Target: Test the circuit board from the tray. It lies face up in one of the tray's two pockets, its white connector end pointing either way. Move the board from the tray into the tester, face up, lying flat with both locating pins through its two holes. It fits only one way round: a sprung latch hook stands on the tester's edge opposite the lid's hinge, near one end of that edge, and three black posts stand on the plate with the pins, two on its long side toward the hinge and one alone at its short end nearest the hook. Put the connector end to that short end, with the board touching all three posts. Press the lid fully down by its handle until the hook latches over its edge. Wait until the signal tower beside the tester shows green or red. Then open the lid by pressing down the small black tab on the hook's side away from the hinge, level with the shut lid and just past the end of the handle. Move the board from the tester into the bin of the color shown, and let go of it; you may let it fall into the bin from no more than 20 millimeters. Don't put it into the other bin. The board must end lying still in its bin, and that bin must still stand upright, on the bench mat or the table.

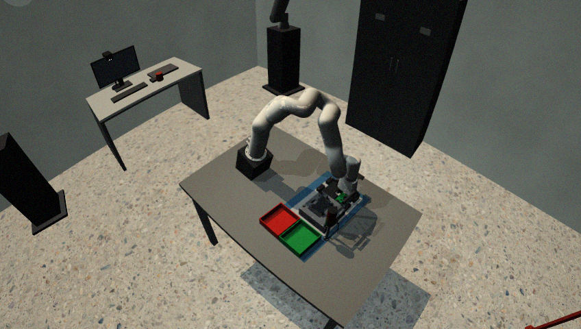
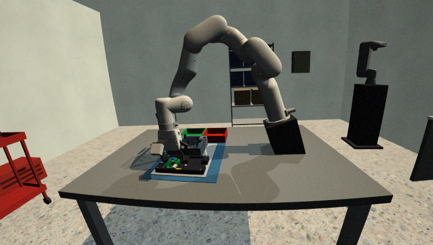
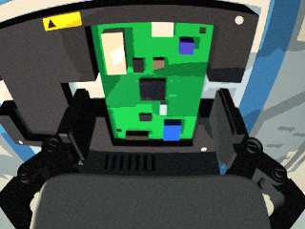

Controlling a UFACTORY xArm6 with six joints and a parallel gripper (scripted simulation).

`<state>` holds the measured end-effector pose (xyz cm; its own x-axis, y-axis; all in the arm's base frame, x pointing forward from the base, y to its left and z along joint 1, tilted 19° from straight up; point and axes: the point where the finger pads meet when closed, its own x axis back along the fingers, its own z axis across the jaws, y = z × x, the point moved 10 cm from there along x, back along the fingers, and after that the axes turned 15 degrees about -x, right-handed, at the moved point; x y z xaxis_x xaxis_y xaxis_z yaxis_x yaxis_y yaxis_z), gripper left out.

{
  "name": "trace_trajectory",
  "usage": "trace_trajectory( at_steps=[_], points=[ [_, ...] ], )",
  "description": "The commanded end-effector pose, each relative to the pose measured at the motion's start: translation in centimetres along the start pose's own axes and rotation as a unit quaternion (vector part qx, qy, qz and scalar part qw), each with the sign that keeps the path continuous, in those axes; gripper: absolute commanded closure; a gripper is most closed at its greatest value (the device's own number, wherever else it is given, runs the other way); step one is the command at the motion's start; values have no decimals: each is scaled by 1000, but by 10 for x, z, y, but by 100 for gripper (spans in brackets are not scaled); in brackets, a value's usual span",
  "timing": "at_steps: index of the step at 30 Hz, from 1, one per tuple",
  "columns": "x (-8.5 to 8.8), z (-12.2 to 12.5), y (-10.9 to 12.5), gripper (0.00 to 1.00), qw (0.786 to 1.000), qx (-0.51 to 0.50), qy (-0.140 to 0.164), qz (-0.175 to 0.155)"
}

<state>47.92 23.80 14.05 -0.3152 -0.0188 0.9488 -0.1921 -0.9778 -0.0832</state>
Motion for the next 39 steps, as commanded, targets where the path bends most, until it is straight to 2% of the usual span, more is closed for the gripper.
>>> trace_trajectory(
  at_steps=[1, 21, 34, 35, 39],
  points=[
    [1, 1, -1, 0, 1000, 0, 1, 1],
    [-13, 1, -1, 0, 1000, 0, 1, 1],
    [-14, 1, -1, 0, 1000, 0, 1, 1],
    [-14, 1, -1, 5, 1000, 0, 1, 1],
    [-14, 1, -1, 5, 1000, 0, 1, 1]
  ],
)
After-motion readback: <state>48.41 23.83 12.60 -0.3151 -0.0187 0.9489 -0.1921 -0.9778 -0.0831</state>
